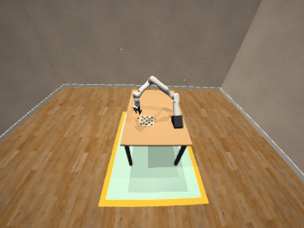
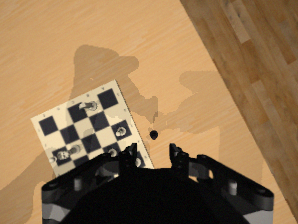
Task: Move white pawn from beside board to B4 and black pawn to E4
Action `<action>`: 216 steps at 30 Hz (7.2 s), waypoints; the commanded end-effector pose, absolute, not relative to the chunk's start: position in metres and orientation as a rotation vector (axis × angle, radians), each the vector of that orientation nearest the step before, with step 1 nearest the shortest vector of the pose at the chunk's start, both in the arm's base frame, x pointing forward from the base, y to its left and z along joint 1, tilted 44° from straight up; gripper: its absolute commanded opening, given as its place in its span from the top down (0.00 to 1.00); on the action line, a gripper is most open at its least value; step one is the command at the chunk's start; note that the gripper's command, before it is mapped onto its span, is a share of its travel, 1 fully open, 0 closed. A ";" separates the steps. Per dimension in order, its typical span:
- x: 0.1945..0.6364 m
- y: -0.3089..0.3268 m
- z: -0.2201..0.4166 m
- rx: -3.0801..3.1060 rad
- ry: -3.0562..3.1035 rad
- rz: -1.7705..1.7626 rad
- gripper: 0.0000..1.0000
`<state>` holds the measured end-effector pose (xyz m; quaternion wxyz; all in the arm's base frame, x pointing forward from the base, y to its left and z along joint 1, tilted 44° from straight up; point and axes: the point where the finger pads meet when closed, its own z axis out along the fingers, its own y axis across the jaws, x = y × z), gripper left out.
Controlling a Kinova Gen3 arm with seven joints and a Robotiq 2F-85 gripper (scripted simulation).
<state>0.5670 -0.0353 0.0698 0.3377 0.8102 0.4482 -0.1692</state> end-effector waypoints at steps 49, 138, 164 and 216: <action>0.568 -0.042 0.062 2.110 1.170 -0.439 0.66; 0.571 -0.070 0.034 2.110 1.170 -0.439 0.66; 0.572 -0.070 0.034 2.110 1.170 -0.439 0.66; 0.573 -0.093 0.010 2.110 1.170 -0.439 0.66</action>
